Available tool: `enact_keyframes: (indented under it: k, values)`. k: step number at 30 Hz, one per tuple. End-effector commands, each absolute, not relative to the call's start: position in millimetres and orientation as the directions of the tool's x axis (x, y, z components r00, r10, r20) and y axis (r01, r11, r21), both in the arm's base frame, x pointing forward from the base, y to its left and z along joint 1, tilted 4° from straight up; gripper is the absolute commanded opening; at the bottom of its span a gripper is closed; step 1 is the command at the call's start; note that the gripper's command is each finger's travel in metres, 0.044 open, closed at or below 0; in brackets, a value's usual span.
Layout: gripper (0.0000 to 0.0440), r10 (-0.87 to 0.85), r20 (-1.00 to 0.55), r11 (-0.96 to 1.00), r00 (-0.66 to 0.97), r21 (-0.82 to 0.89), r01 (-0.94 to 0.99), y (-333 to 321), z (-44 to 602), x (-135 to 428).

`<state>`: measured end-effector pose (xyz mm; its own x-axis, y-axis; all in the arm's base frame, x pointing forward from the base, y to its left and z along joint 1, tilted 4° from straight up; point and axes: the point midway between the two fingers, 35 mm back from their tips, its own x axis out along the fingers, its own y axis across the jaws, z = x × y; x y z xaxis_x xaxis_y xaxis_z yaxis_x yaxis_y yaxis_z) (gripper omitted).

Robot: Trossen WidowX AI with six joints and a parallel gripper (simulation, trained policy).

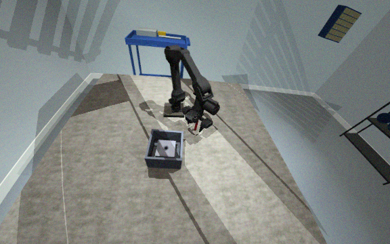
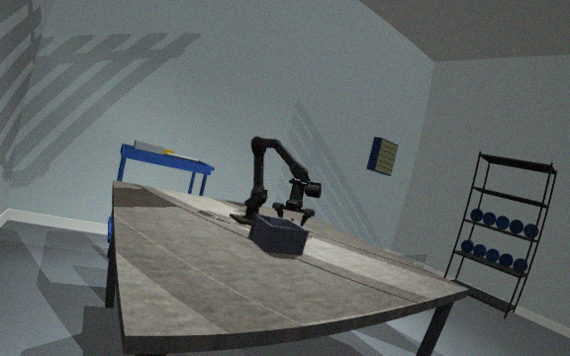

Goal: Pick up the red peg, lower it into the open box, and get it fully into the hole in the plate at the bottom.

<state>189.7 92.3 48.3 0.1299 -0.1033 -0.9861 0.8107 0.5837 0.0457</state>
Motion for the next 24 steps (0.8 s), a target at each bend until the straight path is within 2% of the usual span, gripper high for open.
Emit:
enact_keyframes:
  k: [1, 4, 17, 18, 24]
  values:
    - [0.042, -0.077, -0.988, 0.555, 0.136, 0.071, 0.829, 96.8, 33.6, 189.3]
    - [0.0355, -0.066, -0.99, 0.534, 0.126, 0.072, 0.843, 97.5, 27.2, 187.3]
    - [0.0014, 0.012, -0.998, 0.512, 0.056, 0.054, 0.857, 101.1, 26.9, 182.4]
    - [0.0, 0.018, -0.999, 0.512, 0.051, 0.053, 0.858, 101.0, 27.1, 182.5]
    - [0.0, -0.008, -0.993, 0.543, 0.114, 0.091, 0.835, 94.0, 42.2, 194.0]
